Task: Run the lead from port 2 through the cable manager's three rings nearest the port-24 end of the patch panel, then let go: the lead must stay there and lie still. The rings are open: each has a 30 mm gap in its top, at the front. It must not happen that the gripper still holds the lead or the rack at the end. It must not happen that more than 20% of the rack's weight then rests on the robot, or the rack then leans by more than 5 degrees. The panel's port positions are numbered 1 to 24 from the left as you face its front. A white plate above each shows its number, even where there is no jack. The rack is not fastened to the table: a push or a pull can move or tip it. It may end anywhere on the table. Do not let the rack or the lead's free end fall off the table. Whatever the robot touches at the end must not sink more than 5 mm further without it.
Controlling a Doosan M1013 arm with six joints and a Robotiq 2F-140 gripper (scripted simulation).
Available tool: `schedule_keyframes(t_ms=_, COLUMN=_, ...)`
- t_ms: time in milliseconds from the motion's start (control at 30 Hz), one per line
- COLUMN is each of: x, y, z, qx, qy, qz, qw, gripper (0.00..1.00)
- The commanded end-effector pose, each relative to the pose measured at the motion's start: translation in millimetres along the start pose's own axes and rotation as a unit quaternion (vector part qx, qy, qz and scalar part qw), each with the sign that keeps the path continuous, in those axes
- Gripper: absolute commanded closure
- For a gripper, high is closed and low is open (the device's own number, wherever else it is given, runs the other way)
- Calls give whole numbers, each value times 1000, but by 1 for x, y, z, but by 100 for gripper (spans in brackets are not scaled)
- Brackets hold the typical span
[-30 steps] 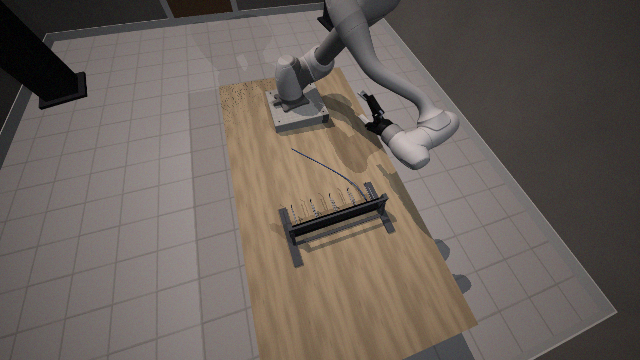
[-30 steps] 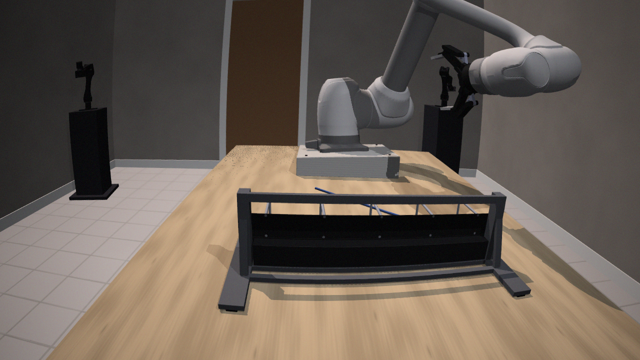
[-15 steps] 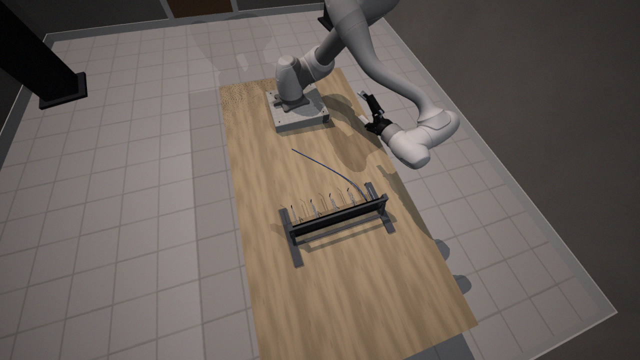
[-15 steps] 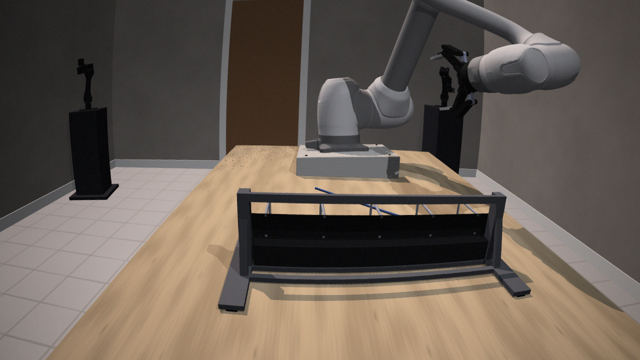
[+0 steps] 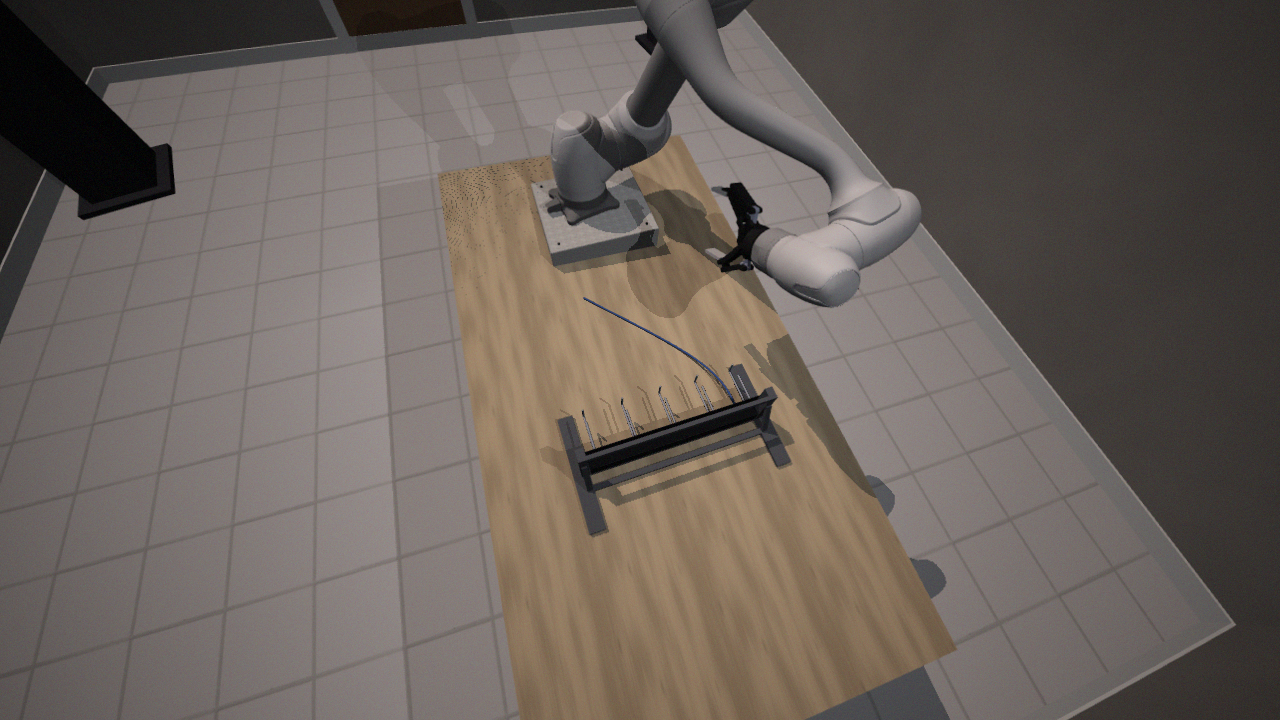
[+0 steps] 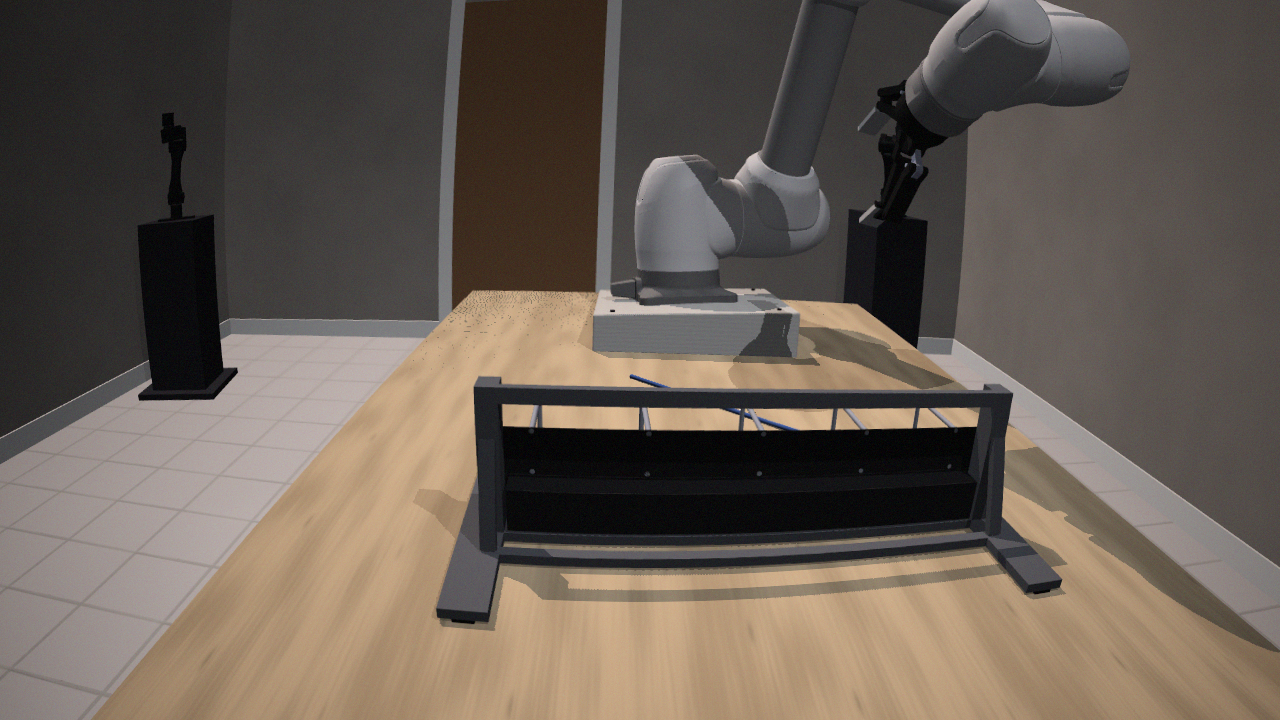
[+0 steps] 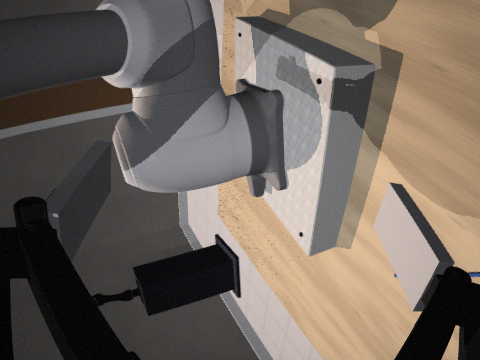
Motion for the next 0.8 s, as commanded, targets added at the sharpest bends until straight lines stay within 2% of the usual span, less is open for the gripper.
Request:
schedule_keyframes(t_ms=0, x=-7, y=1, z=10, qx=61, qy=18, qz=54, qw=996, gripper=0)
schedule_keyframes(t_ms=300, x=-24, y=3, z=30, qx=172, qy=65, qz=149, qw=972, gripper=0)
schedule_keyframes(t_ms=367, x=-24, y=3, z=30, qx=172, qy=65, qz=149, qw=972, gripper=0)
schedule_keyframes(t_ms=400, x=-31, y=2, z=37, qx=206, qy=84, qz=177, qw=959, gripper=0)
schedule_keyframes(t_ms=567, x=-44, y=1, z=49, qx=258, qy=116, qz=218, qw=934, gripper=0)
schedule_keyframes(t_ms=767, x=-62, y=-3, z=65, qx=323, qy=165, qz=267, qw=893, gripper=0)
Point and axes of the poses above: the point where the finger pads meet when closed, its own x axis out along the fingers, its own y axis across the jaws, z = x × y, the point moved 5 cm from there along -x, back along the fingers, and after that the axes turned 4 degrees about -x, right-handed, at the moved point
